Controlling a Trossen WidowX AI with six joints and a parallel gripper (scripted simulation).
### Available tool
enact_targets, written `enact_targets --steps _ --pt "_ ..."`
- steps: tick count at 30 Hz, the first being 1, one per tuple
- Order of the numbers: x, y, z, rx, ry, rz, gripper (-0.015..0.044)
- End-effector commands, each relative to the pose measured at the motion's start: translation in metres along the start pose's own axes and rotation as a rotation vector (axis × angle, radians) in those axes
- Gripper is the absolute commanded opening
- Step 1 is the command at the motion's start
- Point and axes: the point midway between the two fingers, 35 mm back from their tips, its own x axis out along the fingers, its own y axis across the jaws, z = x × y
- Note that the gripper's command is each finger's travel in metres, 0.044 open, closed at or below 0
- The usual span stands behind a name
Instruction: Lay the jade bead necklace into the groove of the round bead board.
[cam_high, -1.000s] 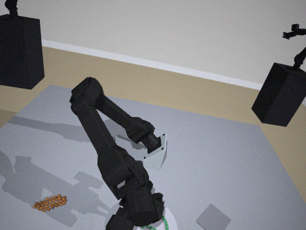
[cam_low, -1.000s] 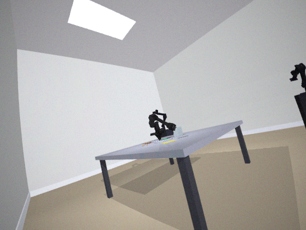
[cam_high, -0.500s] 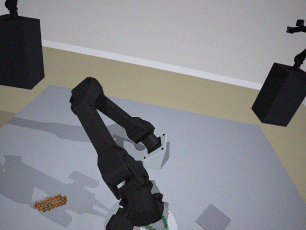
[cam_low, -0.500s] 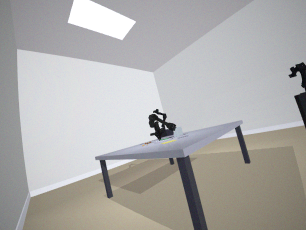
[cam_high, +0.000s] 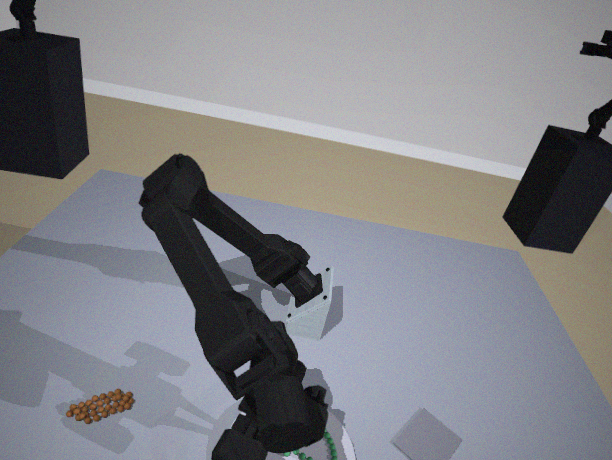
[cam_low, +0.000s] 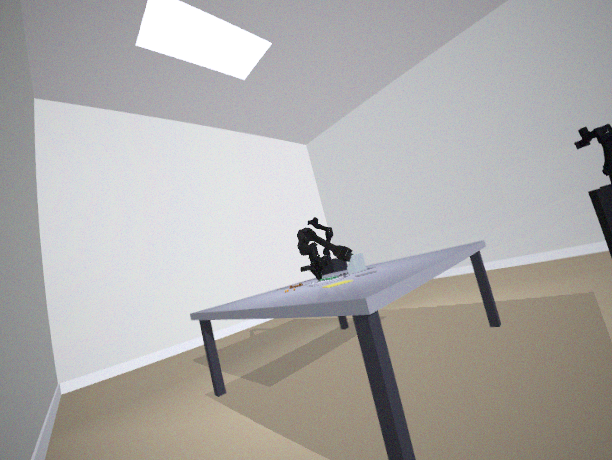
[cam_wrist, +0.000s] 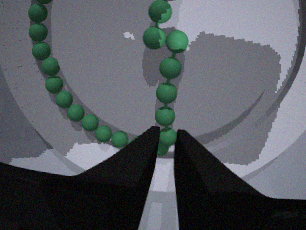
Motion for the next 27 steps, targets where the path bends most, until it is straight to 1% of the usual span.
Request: enact_targets --steps 1,8,27 --pt "-0.001 0.0 0.0 0.0 0.0 -0.001 0.0" --pt "-0.006 0.001 0.0 -0.007 0.003 -0.003 0.0" --pt "-0.006 -0.009 -0.01 -0.007 0.003 -0.004 0.0"
